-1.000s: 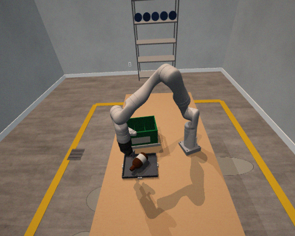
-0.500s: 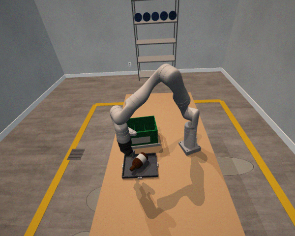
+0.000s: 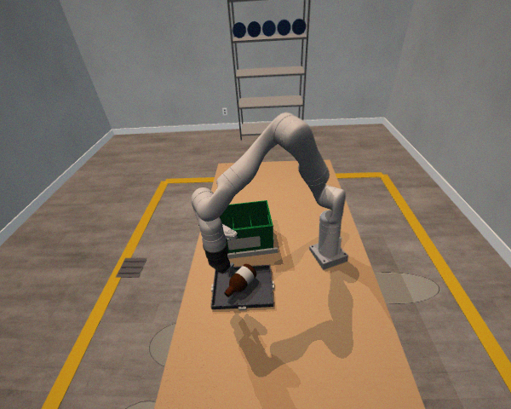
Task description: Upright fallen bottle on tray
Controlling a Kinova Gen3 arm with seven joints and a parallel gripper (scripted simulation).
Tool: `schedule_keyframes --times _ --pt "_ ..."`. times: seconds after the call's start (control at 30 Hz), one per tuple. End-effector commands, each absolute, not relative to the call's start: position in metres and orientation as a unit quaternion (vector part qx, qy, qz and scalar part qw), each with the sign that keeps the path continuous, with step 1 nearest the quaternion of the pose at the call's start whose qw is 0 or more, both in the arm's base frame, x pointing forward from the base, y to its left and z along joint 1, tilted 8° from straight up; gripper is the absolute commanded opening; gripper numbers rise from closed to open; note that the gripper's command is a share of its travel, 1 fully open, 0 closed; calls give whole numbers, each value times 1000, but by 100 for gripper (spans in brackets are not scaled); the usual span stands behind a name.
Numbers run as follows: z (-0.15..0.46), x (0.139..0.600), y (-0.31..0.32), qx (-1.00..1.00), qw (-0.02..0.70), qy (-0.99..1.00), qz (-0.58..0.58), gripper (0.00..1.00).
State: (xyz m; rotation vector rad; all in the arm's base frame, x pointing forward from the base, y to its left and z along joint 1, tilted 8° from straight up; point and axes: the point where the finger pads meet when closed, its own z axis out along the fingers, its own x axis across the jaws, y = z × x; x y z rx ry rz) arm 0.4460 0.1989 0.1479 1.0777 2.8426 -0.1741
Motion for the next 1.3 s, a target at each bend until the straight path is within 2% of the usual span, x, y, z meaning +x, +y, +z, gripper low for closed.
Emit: schedule_keyframes --times 0.0,0.63,1.27 --pt "136 445 198 357 45 931 -57 100" --pt "79 447 190 357 45 931 -57 100" --pt "49 449 187 356 45 932 -56 100"
